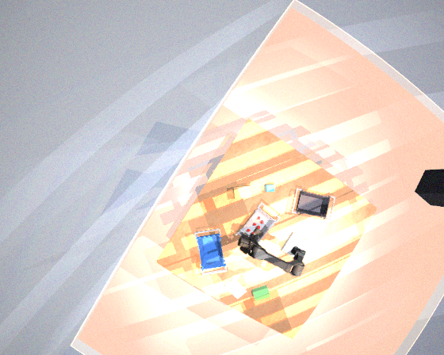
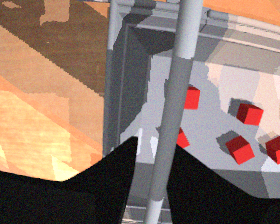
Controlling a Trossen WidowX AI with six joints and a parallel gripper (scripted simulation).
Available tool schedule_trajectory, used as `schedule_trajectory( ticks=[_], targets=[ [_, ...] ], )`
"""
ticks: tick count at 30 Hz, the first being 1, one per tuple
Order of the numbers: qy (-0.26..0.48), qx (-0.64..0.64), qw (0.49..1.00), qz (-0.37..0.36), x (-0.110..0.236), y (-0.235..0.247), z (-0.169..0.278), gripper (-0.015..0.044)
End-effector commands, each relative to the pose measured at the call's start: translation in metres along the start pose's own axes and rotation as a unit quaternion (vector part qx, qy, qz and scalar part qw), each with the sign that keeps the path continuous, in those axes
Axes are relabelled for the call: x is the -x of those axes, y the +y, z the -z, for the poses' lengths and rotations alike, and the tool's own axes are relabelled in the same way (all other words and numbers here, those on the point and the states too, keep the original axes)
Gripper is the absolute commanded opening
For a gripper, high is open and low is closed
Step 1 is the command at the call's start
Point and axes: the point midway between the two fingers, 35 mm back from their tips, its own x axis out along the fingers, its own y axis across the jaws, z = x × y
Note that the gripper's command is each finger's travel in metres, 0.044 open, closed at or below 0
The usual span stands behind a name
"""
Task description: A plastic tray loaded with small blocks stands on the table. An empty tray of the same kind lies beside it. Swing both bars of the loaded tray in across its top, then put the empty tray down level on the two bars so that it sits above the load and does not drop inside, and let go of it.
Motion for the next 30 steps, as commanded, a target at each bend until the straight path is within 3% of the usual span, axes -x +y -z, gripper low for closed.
schedule_trajectory(
  ticks=[1, 13, 30],
  targets=[
    [0.002, 0.003, 1.0, 0.001, -0.01, -0.009, 0.002, 0.0082],
    [0.002, 0.003, 1.0, 0.001, 0.036, -0.004, 0.0, 0.0082],
    [0.002, 0.002, 1.0, 0.003, 0.028, -0.005, 0.0, 0.0082]
  ],
)
